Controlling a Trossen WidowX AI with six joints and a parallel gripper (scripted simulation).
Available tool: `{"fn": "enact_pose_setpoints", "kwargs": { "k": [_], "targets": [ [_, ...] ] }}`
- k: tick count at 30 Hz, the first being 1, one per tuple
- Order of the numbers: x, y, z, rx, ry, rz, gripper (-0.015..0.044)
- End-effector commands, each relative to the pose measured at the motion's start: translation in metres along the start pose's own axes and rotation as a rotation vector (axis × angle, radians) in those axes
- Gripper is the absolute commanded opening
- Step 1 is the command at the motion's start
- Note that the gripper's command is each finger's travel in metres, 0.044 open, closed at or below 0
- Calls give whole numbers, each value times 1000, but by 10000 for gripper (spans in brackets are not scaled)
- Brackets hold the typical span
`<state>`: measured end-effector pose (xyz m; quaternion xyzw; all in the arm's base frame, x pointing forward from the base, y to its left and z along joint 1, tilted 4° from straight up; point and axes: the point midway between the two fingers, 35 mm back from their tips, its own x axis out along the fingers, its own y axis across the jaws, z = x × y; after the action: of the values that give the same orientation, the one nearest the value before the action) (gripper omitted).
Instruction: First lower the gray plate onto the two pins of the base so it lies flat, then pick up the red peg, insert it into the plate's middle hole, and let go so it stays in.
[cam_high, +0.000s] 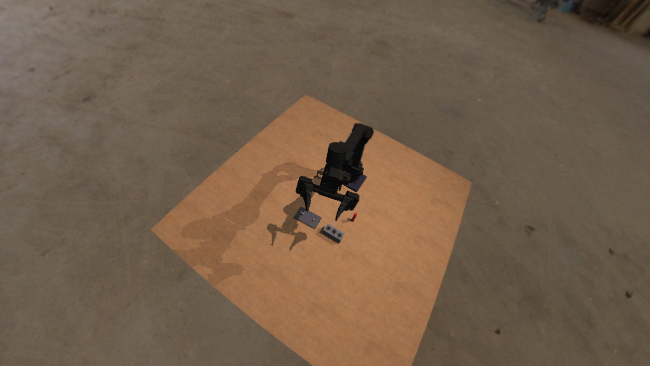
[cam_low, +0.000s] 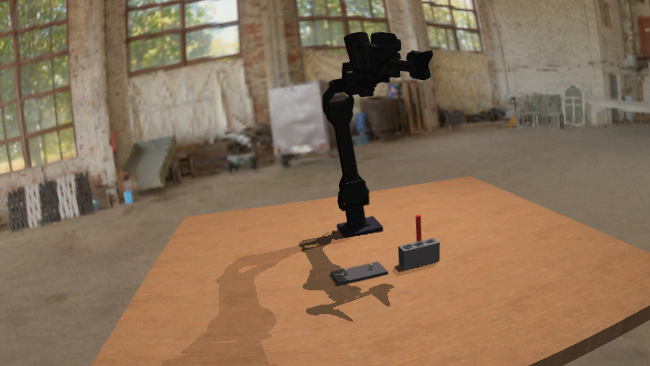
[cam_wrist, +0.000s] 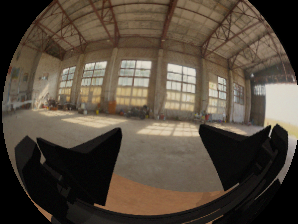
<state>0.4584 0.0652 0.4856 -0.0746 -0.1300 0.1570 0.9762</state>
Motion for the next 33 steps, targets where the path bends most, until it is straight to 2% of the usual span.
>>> {"fn": "enact_pose_setpoints", "kwargs": {
  "k": [1,3,7,13,18,22,29,33],
  "targets": [
    [0,0,0,0,0,0,426],
    [2,2,-11,60,42,0,440],
    [7,15,-74,396,287,-35,440],
    [-13,43,-167,868,673,-231,440],
    [-53,68,-231,1183,970,-545,440],
    [-98,87,-268,1348,1159,-898,440],
    [-172,105,-292,1391,1287,-1541,440],
    [-170,105,-293,1387,1287,-1571,440]
  ]
}}
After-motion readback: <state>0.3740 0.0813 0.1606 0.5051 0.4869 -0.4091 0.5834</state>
